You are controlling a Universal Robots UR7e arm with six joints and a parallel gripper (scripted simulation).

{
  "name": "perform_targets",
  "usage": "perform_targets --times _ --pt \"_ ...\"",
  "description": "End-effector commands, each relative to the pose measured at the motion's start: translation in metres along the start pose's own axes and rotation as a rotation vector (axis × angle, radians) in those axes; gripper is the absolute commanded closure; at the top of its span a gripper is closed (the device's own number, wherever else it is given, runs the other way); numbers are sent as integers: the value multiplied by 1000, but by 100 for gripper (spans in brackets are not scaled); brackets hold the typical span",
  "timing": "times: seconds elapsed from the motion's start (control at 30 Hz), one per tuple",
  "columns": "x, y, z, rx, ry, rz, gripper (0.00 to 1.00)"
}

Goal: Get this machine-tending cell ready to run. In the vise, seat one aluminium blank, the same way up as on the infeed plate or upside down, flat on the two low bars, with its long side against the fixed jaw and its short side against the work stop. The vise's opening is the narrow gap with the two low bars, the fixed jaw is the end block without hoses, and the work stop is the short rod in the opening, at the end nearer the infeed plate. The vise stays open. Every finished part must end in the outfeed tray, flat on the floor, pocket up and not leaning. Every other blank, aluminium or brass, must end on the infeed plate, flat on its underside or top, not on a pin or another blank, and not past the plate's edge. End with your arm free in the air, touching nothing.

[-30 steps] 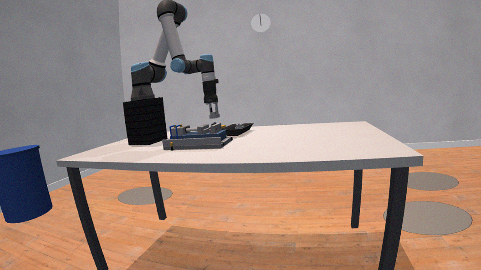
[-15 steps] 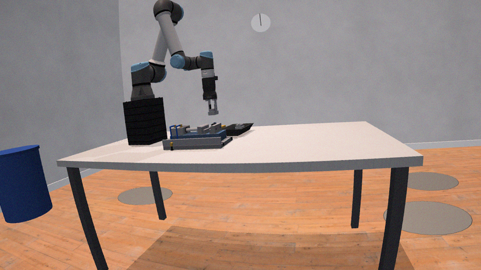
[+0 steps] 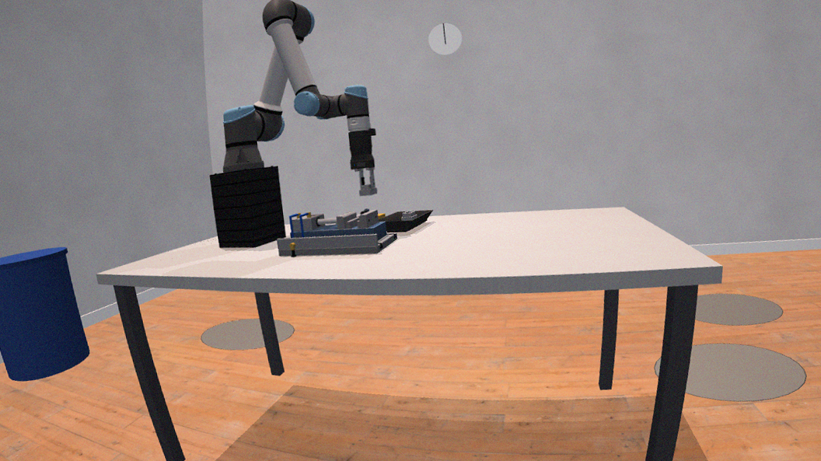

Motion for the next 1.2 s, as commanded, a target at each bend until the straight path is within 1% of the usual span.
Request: perform_targets --times 0.0,0.07,0.37,0.57,0.8,1.17 --pt "31 5 0 -1 2 2 100" --pt "31 5 0 -1 2 2 100" --pt "78 12 0 -1 2 2 100" --pt "98 14 0 -1 2 1 100" --pt "104 15 0 -1 2 1 100" --pt "105 15 -1 -1 3 1 100"
Point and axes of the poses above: the point where the finger pads meet when closed, its own z axis out along the fingers, its own x axis across the jaws, y = z × x, the point moved 8 cm from there along -z, back along the fingers, and after that the axes turned 4 degrees about -z, right-handed, at the moved point
